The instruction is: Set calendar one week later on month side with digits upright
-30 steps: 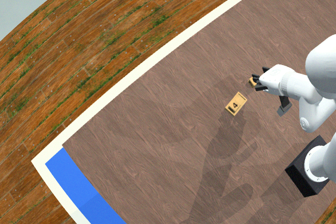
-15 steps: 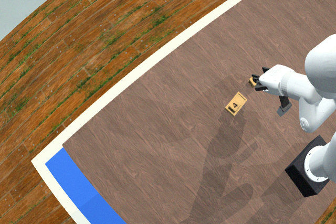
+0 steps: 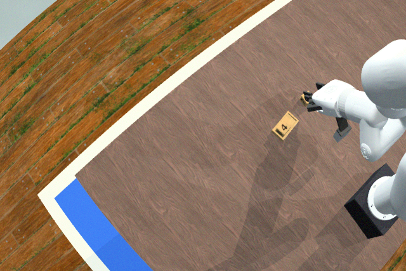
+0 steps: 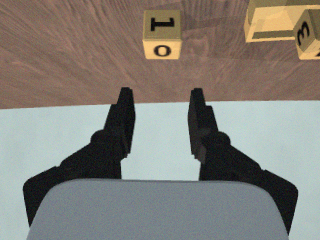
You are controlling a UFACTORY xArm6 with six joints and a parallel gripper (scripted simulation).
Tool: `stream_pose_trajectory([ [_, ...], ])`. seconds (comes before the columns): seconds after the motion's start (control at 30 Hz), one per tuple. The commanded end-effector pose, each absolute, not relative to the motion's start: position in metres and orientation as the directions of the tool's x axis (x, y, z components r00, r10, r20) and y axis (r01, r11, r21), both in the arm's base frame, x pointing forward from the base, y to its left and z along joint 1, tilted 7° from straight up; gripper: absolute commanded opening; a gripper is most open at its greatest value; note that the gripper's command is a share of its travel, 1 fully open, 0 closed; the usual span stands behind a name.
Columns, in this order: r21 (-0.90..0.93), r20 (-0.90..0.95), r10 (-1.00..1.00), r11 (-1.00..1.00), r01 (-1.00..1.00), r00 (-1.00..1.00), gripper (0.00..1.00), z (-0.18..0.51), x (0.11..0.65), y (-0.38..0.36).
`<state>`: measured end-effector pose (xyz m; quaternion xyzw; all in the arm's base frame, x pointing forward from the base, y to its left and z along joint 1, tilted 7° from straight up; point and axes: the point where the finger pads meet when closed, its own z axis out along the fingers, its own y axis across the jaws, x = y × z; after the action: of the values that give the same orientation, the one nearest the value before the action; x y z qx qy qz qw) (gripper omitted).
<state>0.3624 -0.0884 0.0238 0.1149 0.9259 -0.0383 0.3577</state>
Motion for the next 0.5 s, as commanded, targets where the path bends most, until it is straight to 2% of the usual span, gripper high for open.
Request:
stream_pose_trajectory([
  [0.0, 0.011, -0.673, 0.185, 0.971, 0.240, -0.716, 0.47, 0.019, 0.363, -0.089],
  [0.47, 0.011, -0.673, 0.185, 0.971, 0.240, -0.716, 0.47, -0.003, 0.366, -0.089],
])
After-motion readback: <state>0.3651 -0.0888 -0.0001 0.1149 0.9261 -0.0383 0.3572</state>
